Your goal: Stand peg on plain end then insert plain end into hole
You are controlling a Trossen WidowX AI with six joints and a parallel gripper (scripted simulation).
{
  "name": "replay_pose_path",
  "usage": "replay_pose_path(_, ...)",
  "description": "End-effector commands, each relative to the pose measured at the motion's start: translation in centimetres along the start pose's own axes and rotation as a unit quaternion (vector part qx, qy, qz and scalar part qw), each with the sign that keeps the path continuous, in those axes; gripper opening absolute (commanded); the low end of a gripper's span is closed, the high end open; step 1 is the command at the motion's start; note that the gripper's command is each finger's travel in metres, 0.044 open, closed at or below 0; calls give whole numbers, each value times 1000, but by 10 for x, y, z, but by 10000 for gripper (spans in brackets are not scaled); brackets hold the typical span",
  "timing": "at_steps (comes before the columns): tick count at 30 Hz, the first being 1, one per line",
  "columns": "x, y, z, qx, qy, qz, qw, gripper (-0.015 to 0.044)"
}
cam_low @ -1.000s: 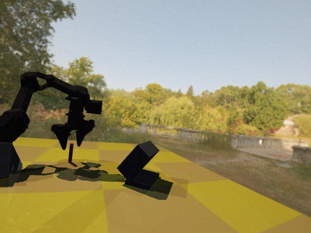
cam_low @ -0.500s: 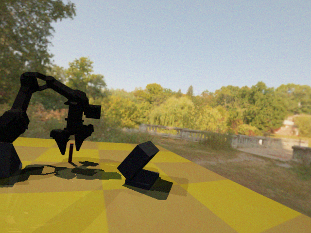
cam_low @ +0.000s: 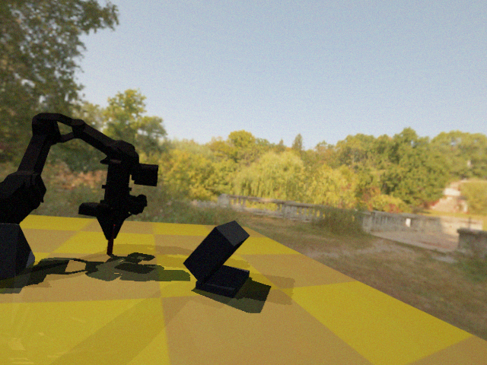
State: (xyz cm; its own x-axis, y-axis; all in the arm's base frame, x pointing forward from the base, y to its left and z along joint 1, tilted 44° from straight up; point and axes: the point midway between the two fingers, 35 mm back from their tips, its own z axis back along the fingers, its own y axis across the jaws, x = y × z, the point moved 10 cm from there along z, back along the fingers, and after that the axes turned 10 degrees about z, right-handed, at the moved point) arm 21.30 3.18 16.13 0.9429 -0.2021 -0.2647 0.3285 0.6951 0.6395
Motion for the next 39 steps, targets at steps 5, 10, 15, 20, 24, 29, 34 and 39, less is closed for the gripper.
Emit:
replay_pose_path(5, 0, 0, 0, 0, 0, 1, 1000, 0)
replay_pose_path(10, 1, 0, 9, -1, 0, 0, 1000, 0)
replay_pose_path(15, 3, 0, 28, -2, -1, 0, 1000, 0)
replay_pose_path(20, 3, 0, 46, -2, -1, -1, 1000, 0)
replay_pose_path(24, 4, -1, 60, -1, -1, -1, 1000, 0)
replay_pose_path(29, 3, -1, 77, 1, 0, -2, 1000, 0)
replay_pose_path(34, 3, -1, 79, -1, -3, -2, 1000, 0)
replay_pose_path(39, 6, -3, 77, -12, -16, -1, 1000, 0)
